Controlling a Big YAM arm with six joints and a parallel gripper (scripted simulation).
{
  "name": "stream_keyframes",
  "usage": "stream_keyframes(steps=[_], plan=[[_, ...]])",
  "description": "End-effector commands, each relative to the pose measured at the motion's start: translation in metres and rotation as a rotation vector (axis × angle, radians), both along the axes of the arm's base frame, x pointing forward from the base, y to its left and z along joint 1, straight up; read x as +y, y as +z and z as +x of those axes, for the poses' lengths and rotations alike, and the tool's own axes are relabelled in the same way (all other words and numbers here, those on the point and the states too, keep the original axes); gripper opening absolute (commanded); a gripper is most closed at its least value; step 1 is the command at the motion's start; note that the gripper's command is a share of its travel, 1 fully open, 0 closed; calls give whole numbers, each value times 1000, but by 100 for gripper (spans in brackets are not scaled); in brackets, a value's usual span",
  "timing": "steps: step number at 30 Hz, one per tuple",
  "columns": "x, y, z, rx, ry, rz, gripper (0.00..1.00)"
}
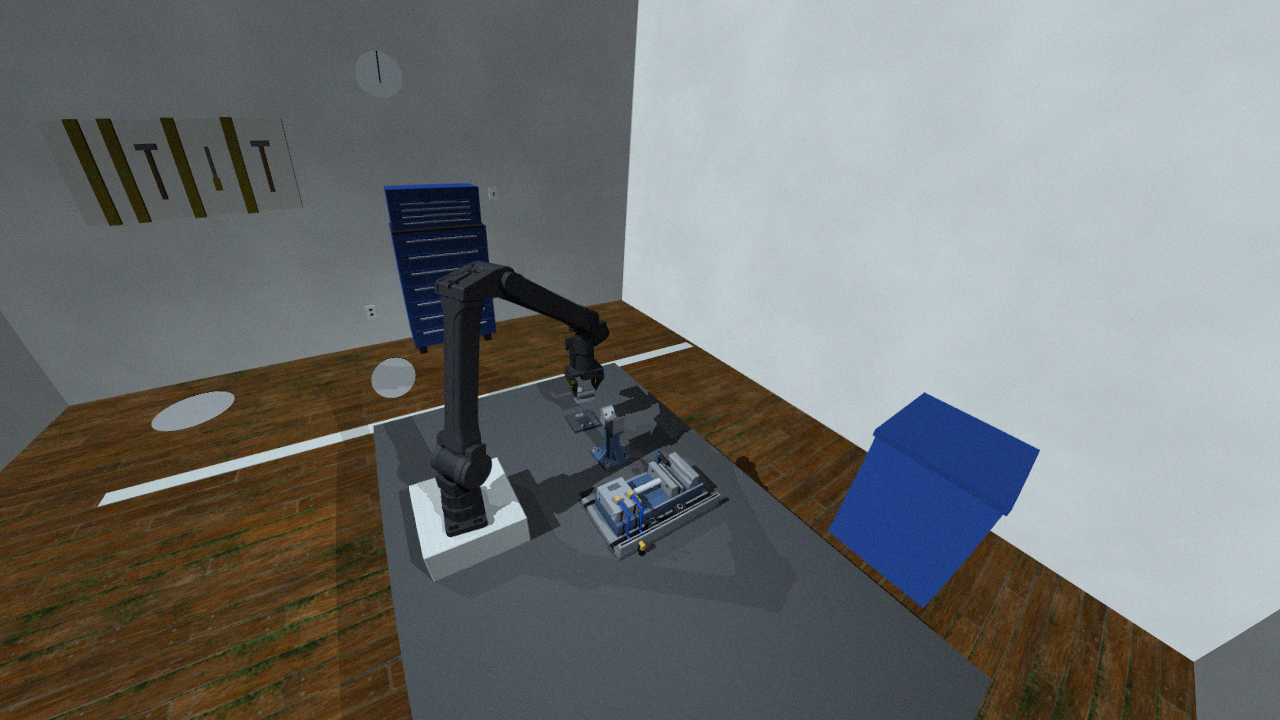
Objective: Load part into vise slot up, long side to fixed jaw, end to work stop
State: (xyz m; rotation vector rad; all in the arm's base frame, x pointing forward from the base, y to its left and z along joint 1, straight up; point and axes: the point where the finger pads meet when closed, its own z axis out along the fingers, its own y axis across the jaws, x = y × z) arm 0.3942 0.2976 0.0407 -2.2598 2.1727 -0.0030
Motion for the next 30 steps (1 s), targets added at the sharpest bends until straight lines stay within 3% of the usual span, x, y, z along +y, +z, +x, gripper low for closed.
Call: stream_keyframes(steps=[1,2,4,16,18,19,22,30], plan=[[14,35,17,-50,2,36,0],[14,29,16,-34,2,24,0],[14,49,17,-51,2,37,0],[12,100,15,-53,2,38,0],[12,100,15,-53,2,38,0],[12,84,15,-21,2,14,0],[12,113,15,-52,2,38,0],[11,132,14,-51,2,37,0]])
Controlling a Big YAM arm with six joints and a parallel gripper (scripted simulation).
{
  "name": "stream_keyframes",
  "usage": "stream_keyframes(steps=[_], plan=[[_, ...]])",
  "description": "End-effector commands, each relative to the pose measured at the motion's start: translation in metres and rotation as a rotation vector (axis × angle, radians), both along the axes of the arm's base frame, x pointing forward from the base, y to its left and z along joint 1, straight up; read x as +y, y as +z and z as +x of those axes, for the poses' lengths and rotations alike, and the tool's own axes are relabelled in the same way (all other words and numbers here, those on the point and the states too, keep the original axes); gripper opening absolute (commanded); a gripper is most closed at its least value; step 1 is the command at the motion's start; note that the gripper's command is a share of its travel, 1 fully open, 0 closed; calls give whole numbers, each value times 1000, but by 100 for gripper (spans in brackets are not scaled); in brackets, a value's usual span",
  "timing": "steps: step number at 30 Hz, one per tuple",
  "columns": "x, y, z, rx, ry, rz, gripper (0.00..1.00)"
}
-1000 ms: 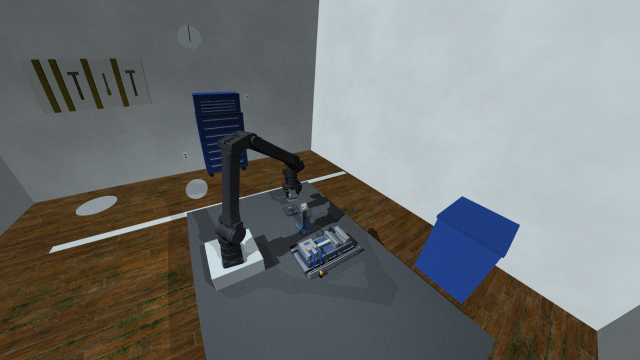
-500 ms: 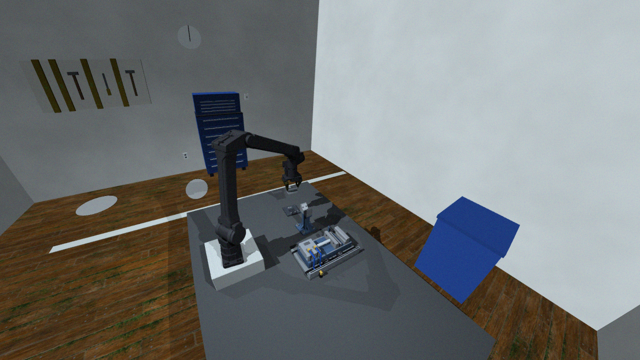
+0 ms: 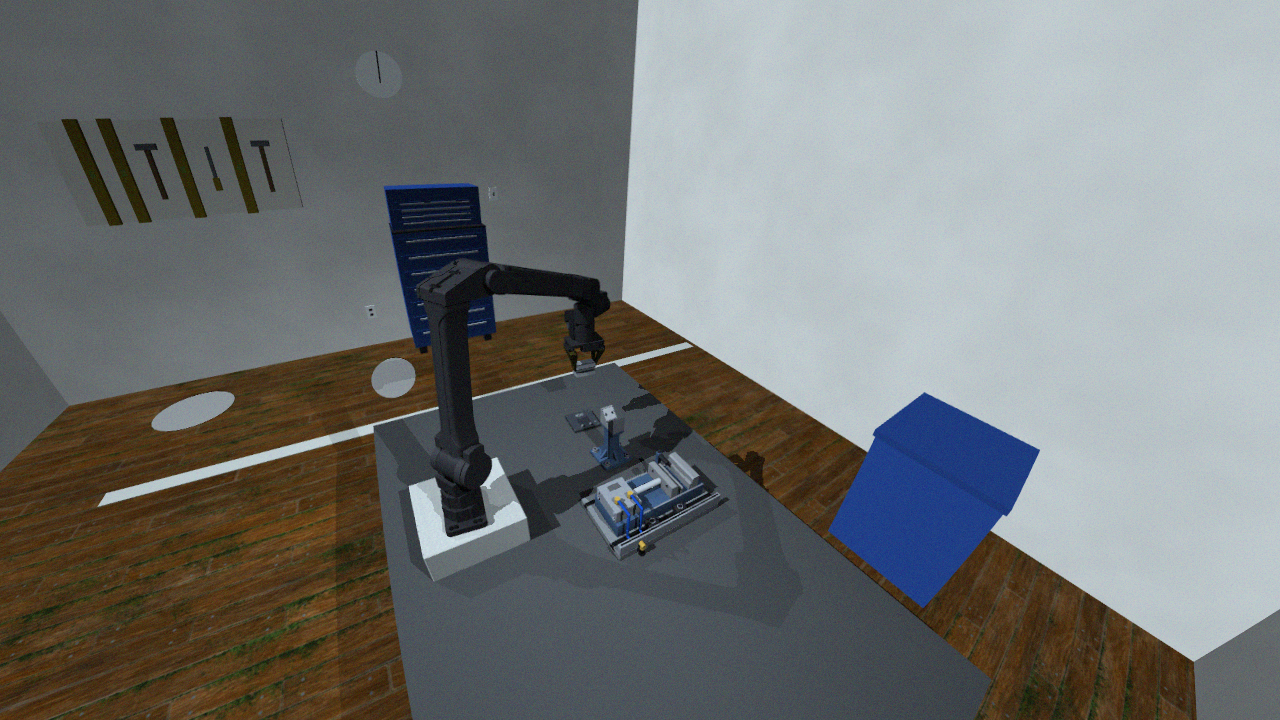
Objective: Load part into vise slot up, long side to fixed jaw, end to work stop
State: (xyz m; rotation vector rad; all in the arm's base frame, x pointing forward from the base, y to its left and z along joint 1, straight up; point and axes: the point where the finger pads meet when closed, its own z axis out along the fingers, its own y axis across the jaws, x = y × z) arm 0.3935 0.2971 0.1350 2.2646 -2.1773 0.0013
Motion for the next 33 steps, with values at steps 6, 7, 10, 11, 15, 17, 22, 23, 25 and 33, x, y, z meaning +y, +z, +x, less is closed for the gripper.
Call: stream_keyframes(steps=[6,7,10,11,15,17,22,23,25,33], plan=[[7,35,9,-38,2,27,0],[10,45,13,-55,2,40,0],[11,50,14,-60,2,43,0],[11,50,14,-58,2,42,0],[11,48,14,-53,2,38,0],[10,48,13,-51,2,36,0],[9,45,12,-45,2,32,0],[9,45,12,-47,2,34,0],[9,45,12,-47,2,34,0],[9,45,12,-47,2,34,0]])
